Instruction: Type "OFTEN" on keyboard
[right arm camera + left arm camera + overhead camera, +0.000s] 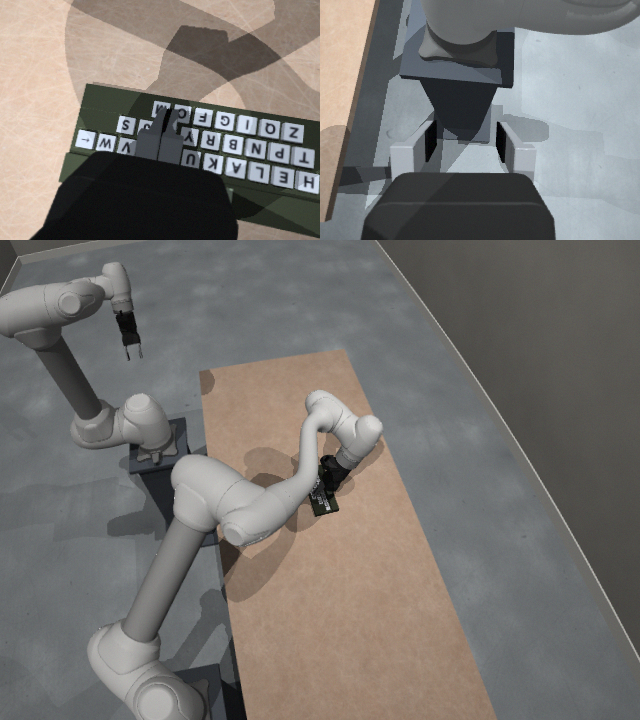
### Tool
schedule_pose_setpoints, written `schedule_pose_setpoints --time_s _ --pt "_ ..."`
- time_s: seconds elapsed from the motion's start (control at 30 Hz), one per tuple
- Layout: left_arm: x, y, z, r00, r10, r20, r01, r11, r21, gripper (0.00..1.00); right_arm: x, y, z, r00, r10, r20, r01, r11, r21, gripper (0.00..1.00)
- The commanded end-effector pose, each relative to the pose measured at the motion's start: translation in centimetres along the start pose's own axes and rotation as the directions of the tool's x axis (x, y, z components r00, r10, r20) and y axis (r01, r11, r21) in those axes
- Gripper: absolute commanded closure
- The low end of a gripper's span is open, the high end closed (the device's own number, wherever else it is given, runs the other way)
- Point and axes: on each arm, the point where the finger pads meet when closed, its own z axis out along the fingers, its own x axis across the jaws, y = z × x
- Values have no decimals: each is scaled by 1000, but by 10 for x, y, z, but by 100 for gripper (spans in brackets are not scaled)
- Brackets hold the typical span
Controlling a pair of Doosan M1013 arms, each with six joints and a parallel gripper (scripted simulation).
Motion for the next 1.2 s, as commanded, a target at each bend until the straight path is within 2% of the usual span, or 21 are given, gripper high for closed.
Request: schedule_pose_setpoints --time_s 0.0,0.57,1.17 --pt "2 0 2 1000 5 -1 -5 1000 -6 0 5 -6 -4 1000 -1 -4 1 1000 -1 100" --pt "2 0 2 1000 5 -1 -5 1000 -6 0 32 -20 6 1000 1 -5 -1 1000 1 100" --pt "2 0 2 1000 5 -1 -5 1000 -6 0 32 -17 15 1000 -2 -5 2 1000 1 100"
